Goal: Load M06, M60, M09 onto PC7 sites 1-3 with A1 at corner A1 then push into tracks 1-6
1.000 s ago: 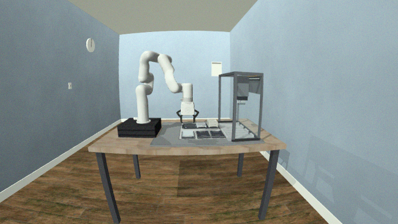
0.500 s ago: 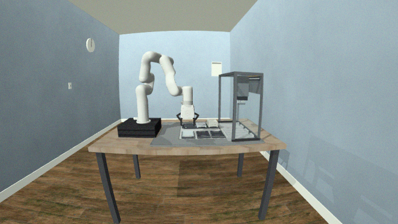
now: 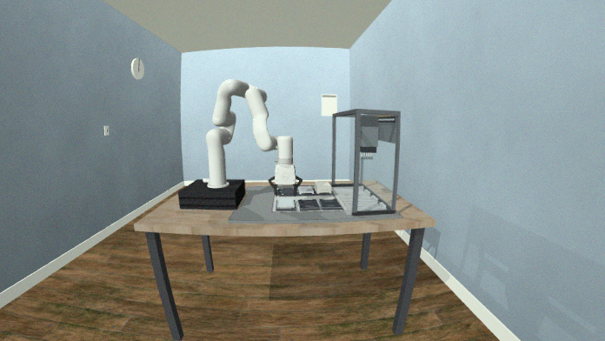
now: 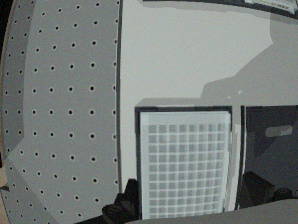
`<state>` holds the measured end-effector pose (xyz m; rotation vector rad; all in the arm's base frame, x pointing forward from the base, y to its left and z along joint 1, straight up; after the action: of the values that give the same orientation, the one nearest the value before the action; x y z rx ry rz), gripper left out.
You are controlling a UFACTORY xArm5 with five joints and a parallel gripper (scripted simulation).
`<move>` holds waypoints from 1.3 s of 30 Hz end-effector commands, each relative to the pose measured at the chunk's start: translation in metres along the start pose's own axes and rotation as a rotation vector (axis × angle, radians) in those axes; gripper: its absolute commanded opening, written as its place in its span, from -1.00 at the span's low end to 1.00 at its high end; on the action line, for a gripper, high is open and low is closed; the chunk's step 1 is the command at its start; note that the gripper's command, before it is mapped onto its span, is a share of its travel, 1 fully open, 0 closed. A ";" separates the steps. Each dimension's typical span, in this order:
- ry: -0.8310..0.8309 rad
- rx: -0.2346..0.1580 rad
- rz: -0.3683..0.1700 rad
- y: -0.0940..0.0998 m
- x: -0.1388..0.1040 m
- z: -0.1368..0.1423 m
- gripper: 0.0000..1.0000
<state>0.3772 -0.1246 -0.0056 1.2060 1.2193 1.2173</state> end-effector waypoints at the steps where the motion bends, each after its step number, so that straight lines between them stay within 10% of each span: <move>1: 0.000 -0.006 0.004 -0.004 -0.001 0.002 1.00; 39: 0.000 -0.006 0.004 -0.024 -0.001 0.002 1.00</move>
<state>0.3778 -0.1247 -0.0286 1.2048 1.2186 1.2176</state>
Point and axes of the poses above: the point where the finger pads meet when closed, its own y axis back along the fingers, its own z axis across the jaws, x = y × z, the point moved 1 cm from there along y, back along the fingers
